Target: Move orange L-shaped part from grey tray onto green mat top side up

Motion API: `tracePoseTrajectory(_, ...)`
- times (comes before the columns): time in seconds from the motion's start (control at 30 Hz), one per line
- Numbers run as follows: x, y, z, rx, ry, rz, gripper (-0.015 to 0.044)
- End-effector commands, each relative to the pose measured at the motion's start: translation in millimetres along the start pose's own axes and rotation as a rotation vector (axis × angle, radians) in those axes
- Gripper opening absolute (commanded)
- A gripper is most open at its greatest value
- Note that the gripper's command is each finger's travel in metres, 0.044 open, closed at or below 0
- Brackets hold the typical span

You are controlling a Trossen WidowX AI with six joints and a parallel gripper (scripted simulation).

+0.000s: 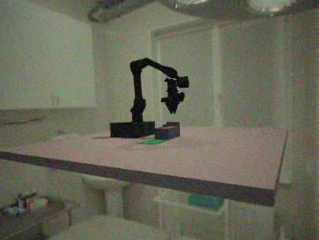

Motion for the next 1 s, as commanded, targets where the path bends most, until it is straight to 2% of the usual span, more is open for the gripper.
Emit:
tracePoseTrajectory(0.0, 21, 0, 1, -0.009, 0.000, -0.006, 0.0180)
tracePoseTrajectory(0.1, 60, -1, 0, -0.009, 0.000, -0.006, 0.0180)
tracePoseTrajectory(0.17, 71, -1, -2, -0.009, 0.000, -0.006, 0.0180)
tracePoseTrajectory(0.47, 73, -1, -2, -0.009, 0.000, -0.006, 0.0180)
tracePoseTrajectory(0.97, 97, -1, -1, -0.009, 0.001, -0.006, 0.0180)
Point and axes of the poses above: the point midway between the two fingers, 35 mm back from their tips, its own x axis out along the fingers, its own y axis across the jaws, z = x × y, the point moved 6 cm from there along -x, back along the fingers, and after that the axes turned 8 degrees about -x, right-handed, at the moved point
